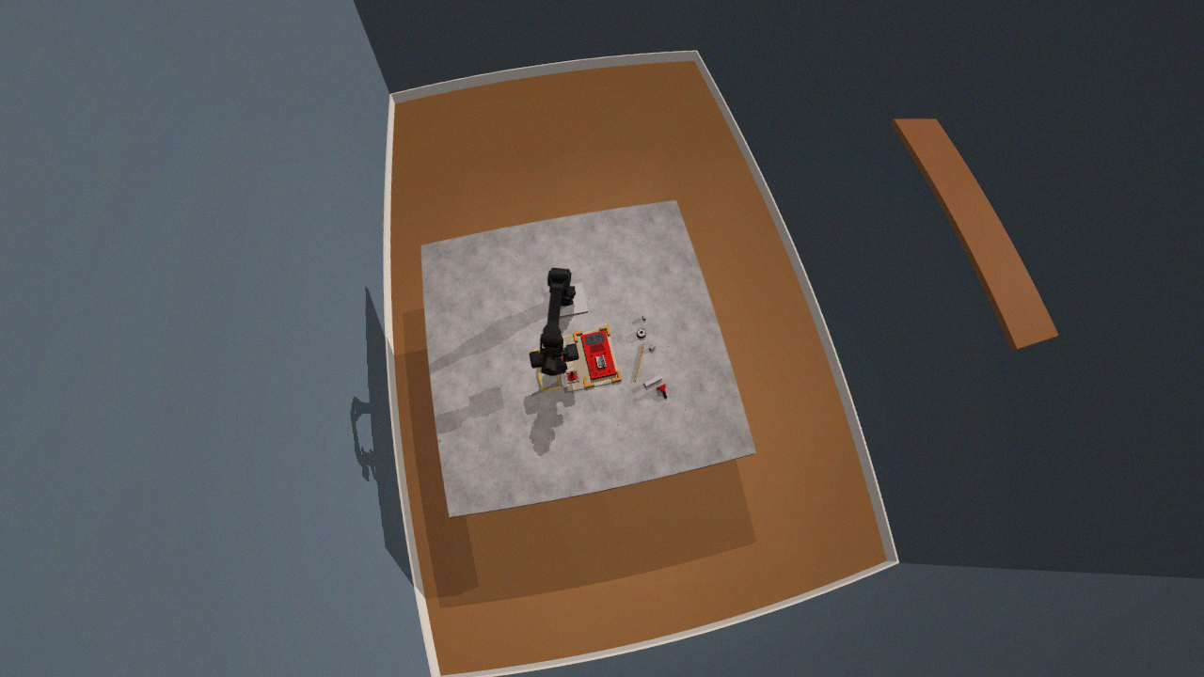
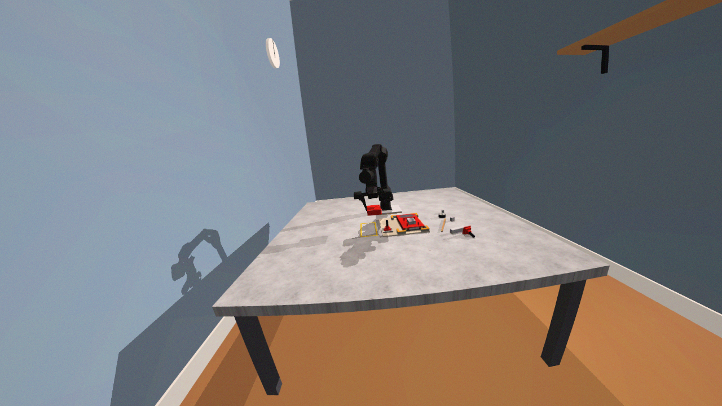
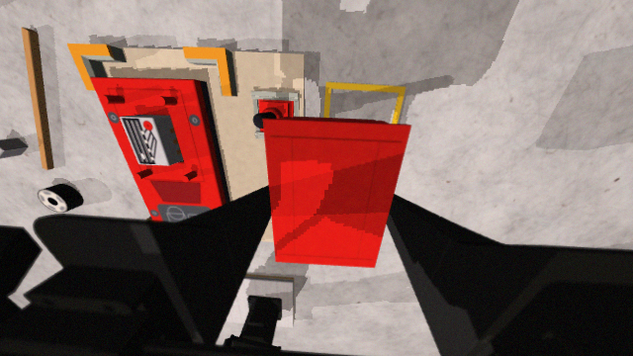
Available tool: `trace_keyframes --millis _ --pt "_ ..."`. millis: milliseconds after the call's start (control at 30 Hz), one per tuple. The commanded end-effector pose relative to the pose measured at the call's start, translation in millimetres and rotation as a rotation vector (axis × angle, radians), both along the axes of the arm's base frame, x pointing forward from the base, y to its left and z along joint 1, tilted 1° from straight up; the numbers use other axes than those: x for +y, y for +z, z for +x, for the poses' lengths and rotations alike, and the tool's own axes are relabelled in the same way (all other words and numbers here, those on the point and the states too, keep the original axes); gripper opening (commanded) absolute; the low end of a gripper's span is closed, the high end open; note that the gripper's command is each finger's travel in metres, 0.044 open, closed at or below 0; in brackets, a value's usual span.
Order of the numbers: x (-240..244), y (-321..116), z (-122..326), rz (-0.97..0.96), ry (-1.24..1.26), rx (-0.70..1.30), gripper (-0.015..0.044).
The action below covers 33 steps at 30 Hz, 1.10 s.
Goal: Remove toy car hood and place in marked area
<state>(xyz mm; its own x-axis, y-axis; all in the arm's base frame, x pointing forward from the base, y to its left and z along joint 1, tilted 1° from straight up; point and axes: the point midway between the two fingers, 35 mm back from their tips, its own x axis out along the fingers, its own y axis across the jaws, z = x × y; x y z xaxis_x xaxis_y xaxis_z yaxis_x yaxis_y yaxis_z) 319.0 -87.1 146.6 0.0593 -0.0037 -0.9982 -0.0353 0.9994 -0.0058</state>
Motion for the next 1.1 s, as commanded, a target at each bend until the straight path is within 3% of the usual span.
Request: trace_keyframes --millis 0,200,1067 --pt "-16.7 -0.2 -7.2 0.005 0.004 0.003 0.0" --pt "-37.3 0.2 -16.3 0.003 0.005 0.004 0.0" --pt "-38.3 -21.3 -13.2 0.003 0.005 0.004 0.0"
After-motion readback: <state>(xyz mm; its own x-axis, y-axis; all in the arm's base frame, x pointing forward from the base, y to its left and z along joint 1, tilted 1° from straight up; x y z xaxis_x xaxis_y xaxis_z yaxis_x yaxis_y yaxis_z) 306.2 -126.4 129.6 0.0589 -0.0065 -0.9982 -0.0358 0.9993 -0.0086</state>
